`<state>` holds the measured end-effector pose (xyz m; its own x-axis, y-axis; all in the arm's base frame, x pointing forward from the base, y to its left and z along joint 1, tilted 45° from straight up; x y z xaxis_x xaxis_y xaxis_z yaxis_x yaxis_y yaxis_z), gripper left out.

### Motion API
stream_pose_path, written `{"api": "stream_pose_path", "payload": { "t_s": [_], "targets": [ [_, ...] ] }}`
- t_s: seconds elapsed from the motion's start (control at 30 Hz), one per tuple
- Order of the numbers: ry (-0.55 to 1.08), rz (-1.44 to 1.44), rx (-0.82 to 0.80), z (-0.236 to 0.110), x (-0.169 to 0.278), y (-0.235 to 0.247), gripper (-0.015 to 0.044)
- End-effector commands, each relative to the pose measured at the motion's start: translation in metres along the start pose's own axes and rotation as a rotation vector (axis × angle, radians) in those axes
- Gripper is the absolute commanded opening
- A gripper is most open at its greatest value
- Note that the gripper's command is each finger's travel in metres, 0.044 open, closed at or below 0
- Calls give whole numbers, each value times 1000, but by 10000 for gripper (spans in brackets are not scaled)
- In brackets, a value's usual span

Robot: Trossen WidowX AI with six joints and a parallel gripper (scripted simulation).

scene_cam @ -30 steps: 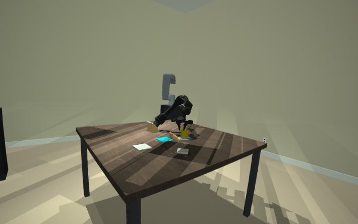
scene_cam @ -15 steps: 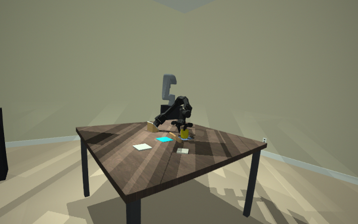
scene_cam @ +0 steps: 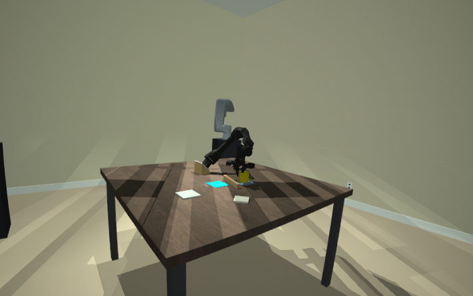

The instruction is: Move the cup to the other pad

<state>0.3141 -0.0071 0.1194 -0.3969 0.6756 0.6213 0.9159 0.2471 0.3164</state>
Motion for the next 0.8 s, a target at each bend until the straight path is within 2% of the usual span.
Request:
{"api": "stream_pose_path", "payload": {
  "t_s": [0.0,0.3,0.33,0.77],
  "targets": [
    [0,0,-1,0,0,0,80],
    [0,0,-1,0,0,0,20],
    [0,0,-1,0,0,0,0],
    [0,3,-1,-33,0,0,0]
  ]
}}
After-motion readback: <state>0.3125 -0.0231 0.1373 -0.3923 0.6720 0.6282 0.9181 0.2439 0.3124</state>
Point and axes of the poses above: the point midway between the two fingers, 35 mm back from their tips, its own z axis out along the fingers, its own y axis across the jaws, x = y × z, the point moved 5 cm from there along -z, back along the fingers, and after that the axes turned 5 degrees about z, right-handed, at the moved point
